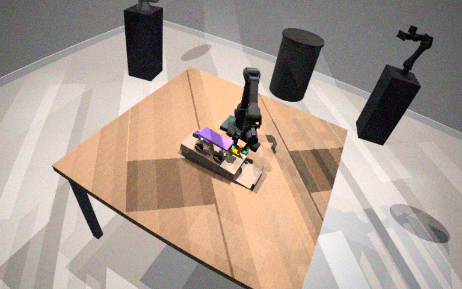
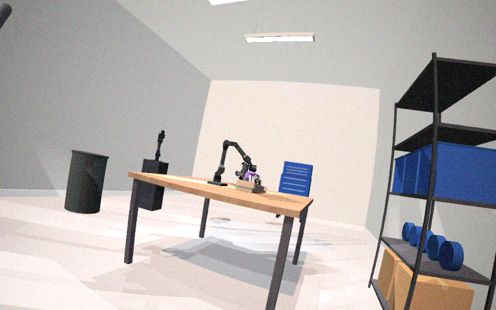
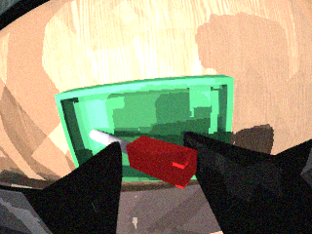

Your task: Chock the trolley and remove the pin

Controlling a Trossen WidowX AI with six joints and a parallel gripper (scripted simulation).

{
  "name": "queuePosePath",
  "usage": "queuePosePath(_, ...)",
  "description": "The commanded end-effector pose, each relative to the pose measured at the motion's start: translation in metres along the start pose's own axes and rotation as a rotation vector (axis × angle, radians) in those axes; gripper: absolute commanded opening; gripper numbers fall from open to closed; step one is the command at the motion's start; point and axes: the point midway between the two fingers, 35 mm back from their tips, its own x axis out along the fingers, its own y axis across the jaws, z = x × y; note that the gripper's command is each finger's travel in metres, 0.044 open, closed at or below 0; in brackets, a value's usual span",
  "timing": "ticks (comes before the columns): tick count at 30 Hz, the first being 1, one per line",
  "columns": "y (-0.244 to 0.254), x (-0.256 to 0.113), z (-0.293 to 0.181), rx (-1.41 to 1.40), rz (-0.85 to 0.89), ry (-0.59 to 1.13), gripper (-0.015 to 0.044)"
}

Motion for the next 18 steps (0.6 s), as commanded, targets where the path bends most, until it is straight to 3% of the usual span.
queuePosePath(1, -0.0034, 0.0000, -0.0004, 0.001, -0.015, 0.000, 0.0190)
queuePosePath(14, -0.0034, 0.0000, -0.0004, 0.001, -0.015, 0.000, 0.0190)
queuePosePath(18, 0.0000, 0.0000, 0.0000, 0.000, 0.000, 0.000, 0.0295)
